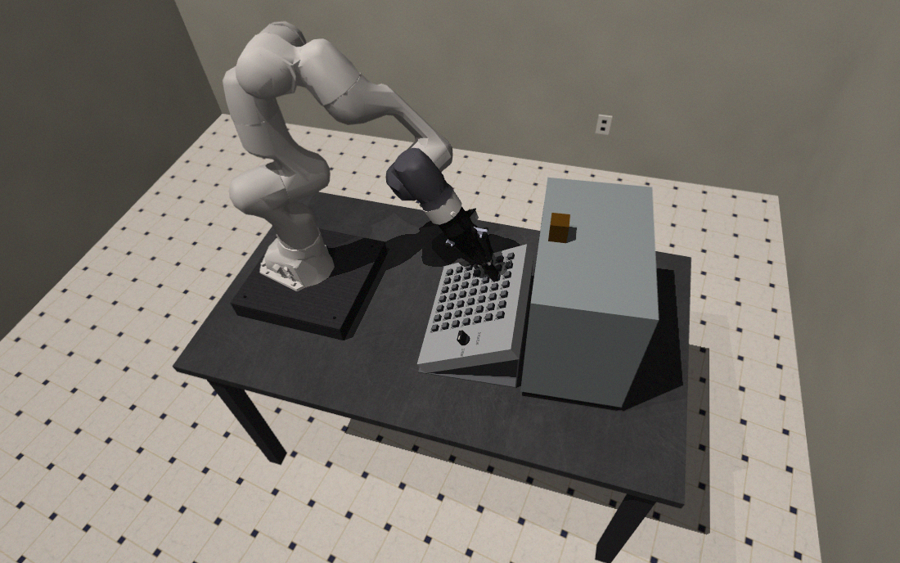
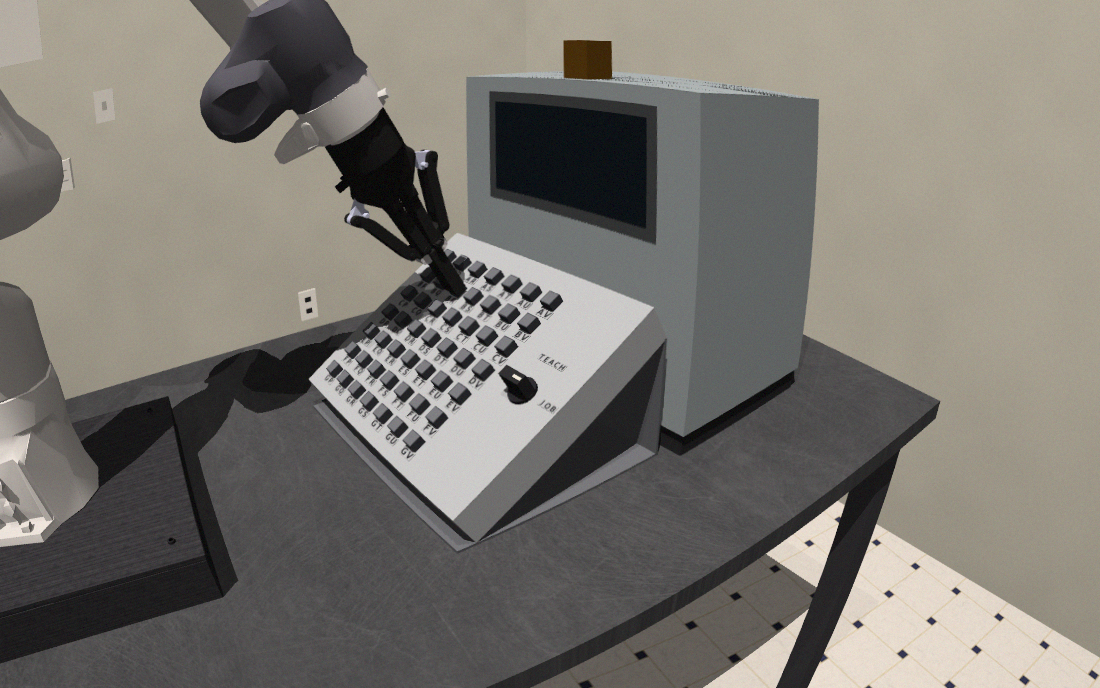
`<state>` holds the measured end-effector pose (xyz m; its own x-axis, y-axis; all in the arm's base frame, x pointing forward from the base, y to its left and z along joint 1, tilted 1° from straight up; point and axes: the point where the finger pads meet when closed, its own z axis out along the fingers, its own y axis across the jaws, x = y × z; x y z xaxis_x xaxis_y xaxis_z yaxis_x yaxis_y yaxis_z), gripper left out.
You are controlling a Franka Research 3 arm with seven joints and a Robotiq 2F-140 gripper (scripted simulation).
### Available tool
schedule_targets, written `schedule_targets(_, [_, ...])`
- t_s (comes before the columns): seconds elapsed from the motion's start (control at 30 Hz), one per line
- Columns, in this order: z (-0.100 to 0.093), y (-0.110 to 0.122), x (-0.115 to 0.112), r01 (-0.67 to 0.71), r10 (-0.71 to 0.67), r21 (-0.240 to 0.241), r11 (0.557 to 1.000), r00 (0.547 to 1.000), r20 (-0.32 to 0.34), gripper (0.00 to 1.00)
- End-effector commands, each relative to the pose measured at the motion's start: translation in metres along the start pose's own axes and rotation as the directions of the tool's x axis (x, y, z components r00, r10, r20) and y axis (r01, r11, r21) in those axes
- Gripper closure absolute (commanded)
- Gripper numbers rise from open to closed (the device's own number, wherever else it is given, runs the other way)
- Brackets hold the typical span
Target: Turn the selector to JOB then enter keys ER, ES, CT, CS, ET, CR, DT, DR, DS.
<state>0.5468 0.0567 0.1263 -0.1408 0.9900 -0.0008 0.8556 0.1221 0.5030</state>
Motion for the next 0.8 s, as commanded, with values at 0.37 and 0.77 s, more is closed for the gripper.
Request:
schedule_targets(0.37, [-0.017, 0.001, -0.001, -0.004, 0.004, -0.003, 1.000, 1.000, 0.000, 0.90])
schedule_targets(0.77, [-0.030, 0.001, -0.001, -0.004, 0.004, -0.003, 1.000, 1.000, 0.000, 0.90])
